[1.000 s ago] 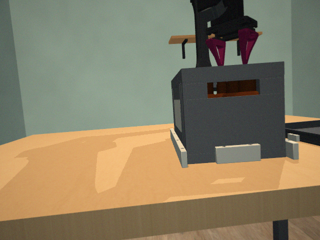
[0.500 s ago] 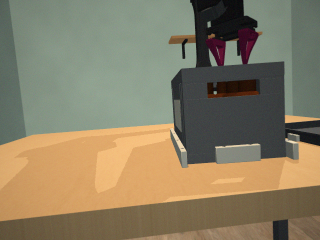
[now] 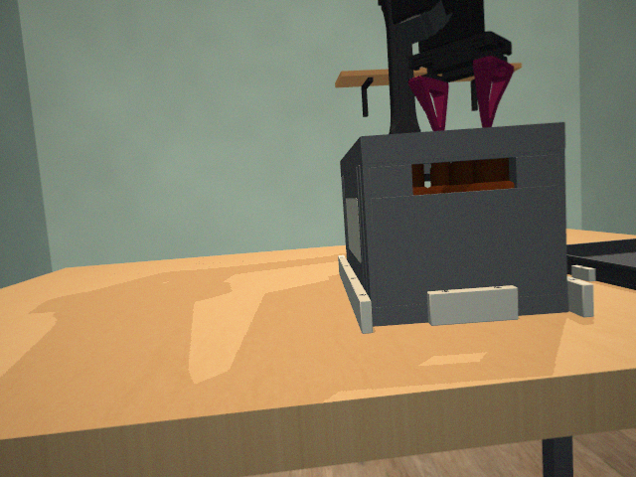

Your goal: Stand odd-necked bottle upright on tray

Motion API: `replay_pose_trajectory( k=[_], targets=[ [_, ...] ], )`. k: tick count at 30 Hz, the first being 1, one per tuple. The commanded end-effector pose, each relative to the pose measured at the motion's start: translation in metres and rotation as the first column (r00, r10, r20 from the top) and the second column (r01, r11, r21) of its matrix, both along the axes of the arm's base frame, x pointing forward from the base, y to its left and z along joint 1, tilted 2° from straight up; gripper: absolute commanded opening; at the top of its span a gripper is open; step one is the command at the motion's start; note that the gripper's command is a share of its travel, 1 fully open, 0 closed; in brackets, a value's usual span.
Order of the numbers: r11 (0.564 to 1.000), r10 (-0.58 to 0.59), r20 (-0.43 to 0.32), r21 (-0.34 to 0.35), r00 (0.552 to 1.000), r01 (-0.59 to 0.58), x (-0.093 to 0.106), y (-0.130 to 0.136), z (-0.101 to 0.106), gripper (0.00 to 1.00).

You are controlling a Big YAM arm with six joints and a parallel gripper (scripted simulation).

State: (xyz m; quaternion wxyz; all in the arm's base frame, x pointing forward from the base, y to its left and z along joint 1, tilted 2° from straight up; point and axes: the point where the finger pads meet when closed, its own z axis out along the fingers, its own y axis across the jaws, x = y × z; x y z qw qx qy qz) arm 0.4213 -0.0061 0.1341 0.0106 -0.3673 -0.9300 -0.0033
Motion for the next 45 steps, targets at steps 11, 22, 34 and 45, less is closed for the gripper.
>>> replay_pose_trajectory(
  k=[11, 22, 34, 45],
  targets=[
    [1.0, 0.0, 0.0, -0.001, 1.0, 0.0, -0.002, 0.005, -0.003, 0.61],
    [1.0, 0.0, 0.0, -0.001, 1.0, 0.0, -0.002, 0.005, -0.003, 0.61],
    [1.0, 0.0, 0.002, -0.001, 1.0, 0.0, -0.002, 0.005, -0.004, 0.61],
    [1.0, 0.0, -0.011, -0.001, 1.0, 0.0, -0.001, 0.005, -0.013, 0.61]
  ],
)
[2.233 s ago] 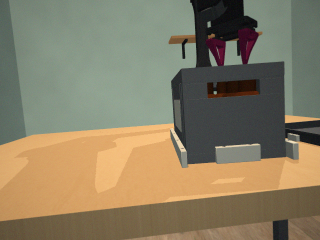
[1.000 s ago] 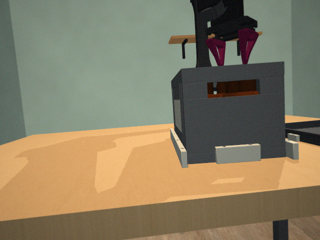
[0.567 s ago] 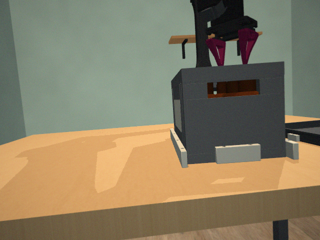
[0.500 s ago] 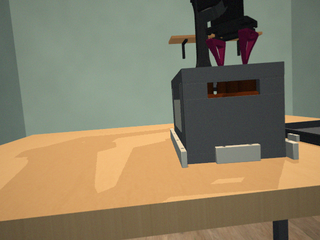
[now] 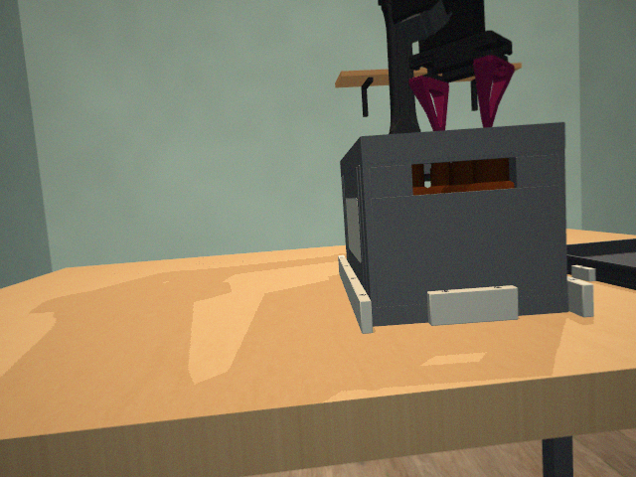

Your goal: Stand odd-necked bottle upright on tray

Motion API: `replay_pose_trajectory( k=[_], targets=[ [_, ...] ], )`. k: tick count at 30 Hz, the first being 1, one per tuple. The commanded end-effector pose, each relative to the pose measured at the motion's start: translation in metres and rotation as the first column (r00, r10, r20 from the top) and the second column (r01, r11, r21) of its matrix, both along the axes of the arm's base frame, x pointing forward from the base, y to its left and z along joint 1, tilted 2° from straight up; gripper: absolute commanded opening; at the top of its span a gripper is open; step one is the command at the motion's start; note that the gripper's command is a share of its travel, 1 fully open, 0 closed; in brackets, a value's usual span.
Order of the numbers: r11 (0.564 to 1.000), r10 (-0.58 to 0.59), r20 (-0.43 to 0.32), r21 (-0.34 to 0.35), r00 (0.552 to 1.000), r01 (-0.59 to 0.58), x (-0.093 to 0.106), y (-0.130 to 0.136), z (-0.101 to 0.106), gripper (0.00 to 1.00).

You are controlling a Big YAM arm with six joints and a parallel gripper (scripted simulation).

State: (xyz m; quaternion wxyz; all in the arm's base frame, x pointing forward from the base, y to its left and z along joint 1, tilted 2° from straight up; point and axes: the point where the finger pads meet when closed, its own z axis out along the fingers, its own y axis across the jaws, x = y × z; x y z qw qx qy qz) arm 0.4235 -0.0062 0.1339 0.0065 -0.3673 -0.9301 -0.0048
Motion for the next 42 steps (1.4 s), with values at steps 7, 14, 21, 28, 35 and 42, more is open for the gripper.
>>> replay_pose_trajectory(
  k=[7, 14, 21, 28, 35, 42],
  targets=[
    [1.0, 0.001, -0.019, -0.001, 1.0, -0.001, -0.004, 0.006, -0.02, 0.61],
    [1.0, 0.001, -0.019, -0.001, 1.0, -0.001, -0.004, 0.006, -0.027, 0.61],
    [1.0, 0.001, -0.02, -0.001, 1.0, -0.001, -0.004, 0.006, -0.035, 0.61],
    [1.0, 0.001, -0.02, -0.001, 1.0, -0.001, -0.005, 0.006, -0.044, 0.61],
    [1.0, 0.001, -0.01, -0.001, 1.0, -0.001, -0.004, 0.006, -0.045, 0.61],
    [1.0, 0.002, -0.02, -0.001, 1.0, -0.002, -0.005, 0.006, -0.052, 0.61]
  ],
)
